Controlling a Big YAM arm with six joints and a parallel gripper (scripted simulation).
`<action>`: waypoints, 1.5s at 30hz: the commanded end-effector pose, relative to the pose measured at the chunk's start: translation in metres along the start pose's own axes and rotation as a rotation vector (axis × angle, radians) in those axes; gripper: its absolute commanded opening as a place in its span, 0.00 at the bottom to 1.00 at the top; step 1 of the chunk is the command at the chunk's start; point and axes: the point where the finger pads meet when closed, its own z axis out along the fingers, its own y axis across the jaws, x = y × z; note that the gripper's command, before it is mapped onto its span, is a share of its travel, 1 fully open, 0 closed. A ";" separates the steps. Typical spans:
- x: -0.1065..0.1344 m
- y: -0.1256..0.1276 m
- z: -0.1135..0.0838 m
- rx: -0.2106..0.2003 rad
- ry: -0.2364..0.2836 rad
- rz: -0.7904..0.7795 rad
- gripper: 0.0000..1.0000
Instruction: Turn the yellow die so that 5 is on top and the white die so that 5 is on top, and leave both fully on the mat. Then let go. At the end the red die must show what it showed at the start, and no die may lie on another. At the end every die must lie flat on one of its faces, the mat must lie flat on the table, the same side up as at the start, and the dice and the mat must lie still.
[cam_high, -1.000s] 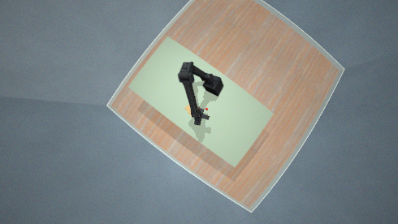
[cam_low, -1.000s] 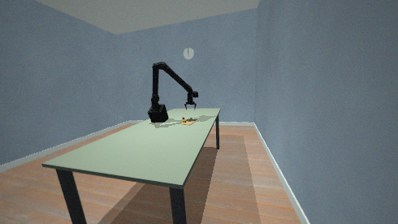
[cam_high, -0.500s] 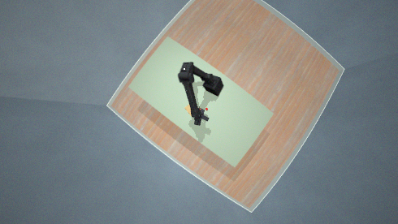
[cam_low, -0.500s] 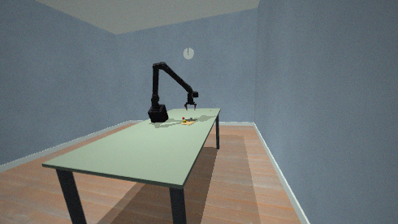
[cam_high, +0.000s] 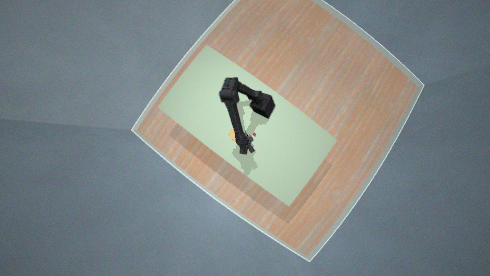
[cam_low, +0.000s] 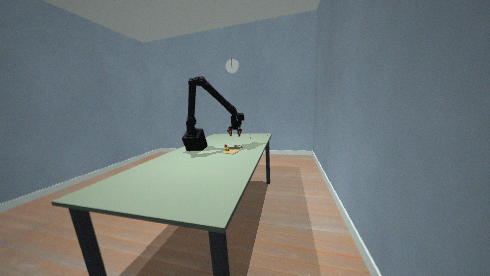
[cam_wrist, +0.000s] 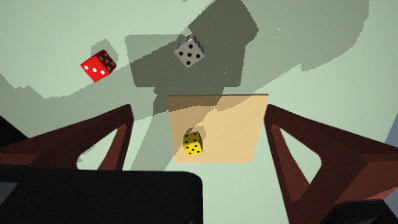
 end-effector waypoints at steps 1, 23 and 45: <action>-0.007 0.000 0.002 0.007 -0.005 0.158 1.00; -0.013 0.001 0.007 0.011 -0.014 0.815 1.00; -0.018 0.001 0.012 0.009 -0.022 1.518 1.00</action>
